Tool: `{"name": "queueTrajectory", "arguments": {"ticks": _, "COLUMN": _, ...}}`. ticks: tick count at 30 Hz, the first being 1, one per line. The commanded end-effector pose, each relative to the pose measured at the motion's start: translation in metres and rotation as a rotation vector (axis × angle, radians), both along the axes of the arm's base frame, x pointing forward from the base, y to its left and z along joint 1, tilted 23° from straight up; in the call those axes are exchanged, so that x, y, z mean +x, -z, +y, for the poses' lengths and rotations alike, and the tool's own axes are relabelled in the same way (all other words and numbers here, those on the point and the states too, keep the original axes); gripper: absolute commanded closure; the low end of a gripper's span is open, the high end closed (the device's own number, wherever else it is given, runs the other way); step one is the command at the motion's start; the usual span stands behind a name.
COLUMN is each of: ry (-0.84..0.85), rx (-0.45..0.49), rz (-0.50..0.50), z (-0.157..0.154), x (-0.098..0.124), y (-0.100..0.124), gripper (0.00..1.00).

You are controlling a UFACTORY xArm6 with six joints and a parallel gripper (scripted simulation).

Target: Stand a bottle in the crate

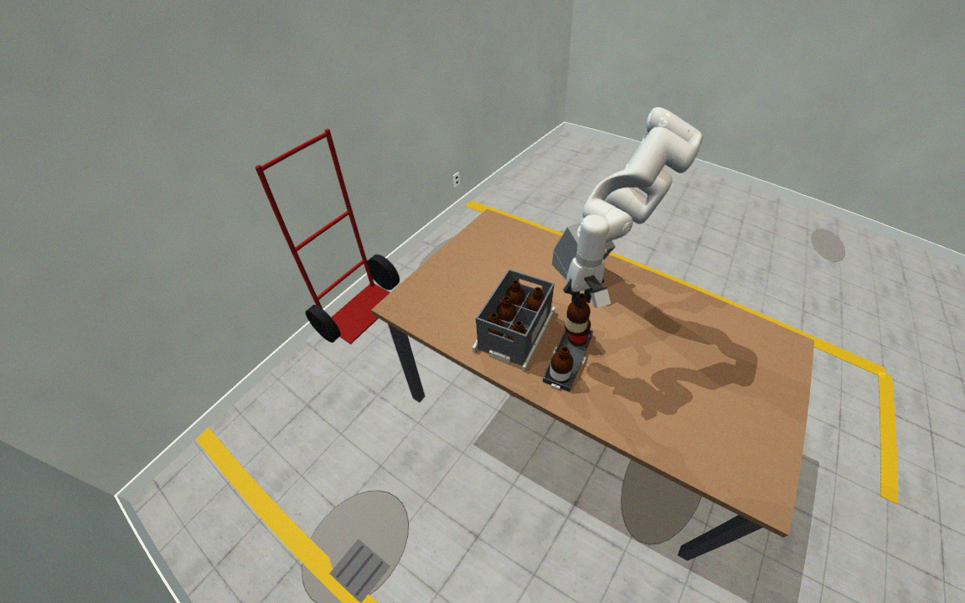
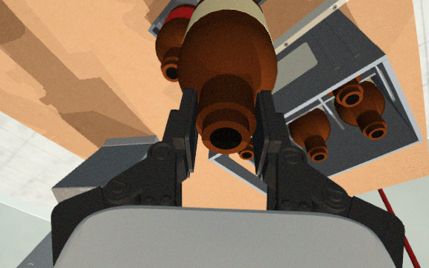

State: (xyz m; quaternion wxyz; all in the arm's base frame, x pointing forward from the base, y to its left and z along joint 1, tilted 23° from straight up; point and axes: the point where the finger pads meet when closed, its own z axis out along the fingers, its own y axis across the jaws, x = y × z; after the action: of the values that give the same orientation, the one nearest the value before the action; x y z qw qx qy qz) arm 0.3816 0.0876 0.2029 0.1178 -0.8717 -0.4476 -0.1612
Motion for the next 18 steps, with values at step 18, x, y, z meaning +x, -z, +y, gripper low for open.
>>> {"name": "queueTrajectory", "arguments": {"ticks": 18, "ry": 0.001, "rx": 0.000, "rz": -0.004, "z": -0.007, "x": -0.002, "y": -0.019, "gripper": 1.00}}
